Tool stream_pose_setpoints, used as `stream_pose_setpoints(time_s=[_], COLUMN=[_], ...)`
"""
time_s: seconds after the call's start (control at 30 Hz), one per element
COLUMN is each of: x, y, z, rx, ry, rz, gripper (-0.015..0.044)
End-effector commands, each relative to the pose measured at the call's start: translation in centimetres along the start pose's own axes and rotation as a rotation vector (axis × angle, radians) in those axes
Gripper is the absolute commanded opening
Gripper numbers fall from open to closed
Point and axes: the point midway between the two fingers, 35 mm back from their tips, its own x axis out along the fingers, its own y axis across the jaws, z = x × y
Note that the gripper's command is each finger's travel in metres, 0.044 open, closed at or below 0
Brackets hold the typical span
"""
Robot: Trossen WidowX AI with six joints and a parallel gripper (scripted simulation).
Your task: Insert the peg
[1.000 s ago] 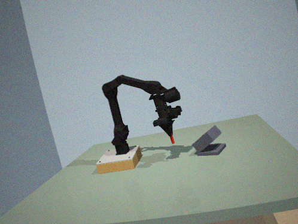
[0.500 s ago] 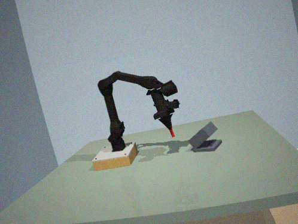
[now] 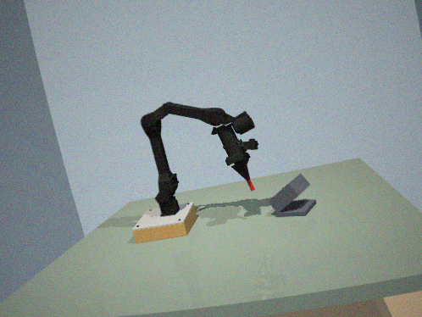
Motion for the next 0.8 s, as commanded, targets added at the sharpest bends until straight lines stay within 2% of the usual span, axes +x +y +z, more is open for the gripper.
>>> stream_pose_setpoints(time_s=[0.0,0.77], x=[-0.4,-2.0], y=[0.3,3.0], z=[0.6,3.2], rx=[-0.033,-0.202], ry=[-0.024,-0.139], rz=[-0.011,-0.049], gripper=[0.0,0.0])
